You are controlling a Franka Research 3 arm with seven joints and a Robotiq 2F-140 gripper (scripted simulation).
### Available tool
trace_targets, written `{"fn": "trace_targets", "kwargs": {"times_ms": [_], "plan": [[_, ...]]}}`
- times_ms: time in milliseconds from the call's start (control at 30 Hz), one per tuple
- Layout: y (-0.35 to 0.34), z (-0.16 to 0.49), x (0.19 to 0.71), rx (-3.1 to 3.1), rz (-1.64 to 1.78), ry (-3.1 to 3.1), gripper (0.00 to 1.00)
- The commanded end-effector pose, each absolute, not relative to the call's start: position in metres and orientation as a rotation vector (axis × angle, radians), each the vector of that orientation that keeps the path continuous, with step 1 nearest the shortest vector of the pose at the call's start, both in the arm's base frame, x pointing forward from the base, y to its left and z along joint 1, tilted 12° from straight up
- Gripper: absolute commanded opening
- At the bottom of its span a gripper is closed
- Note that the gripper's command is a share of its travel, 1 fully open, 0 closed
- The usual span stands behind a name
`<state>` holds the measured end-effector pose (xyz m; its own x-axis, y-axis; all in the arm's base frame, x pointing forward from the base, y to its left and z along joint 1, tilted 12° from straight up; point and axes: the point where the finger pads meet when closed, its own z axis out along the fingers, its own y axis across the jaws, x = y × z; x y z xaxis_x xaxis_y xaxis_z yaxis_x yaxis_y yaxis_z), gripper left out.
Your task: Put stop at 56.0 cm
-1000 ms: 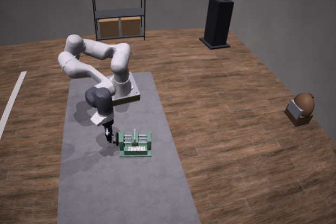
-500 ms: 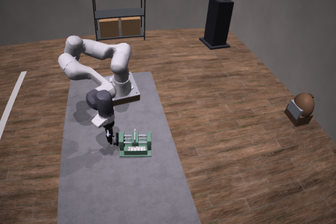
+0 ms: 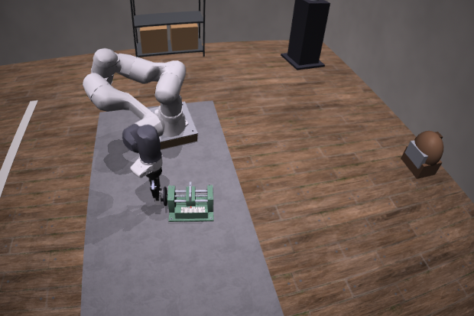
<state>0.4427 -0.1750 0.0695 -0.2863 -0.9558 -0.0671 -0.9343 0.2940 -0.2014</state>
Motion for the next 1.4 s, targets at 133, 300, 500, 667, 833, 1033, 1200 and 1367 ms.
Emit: {"fn": "trace_targets", "kwargs": {"times_ms": [133, 300, 500, 667, 833, 1033, 1200, 1367], "plan": [[-0.172, 0.07, 0.434, -1.756, -0.181, 2.385, 0.04], [-0.17, 0.072, 0.428, -1.756, -0.181, 2.385, 0.04], [-0.168, 0.077, 0.421, -1.756, -0.181, 2.385, 0.04], [-0.167, 0.081, 0.417, -1.756, -0.181, 2.385, 0.04], [-0.167, 0.085, 0.415, -1.756, -0.181, 2.385, 0.04], [-0.167, 0.091, 0.412, -1.756, -0.181, 2.385, 0.04], [-0.167, 0.096, 0.412, -1.756, -0.181, 2.385, 0.04], [-0.167, 0.099, 0.411, -1.756, -0.181, 2.385, 0.04]]}}
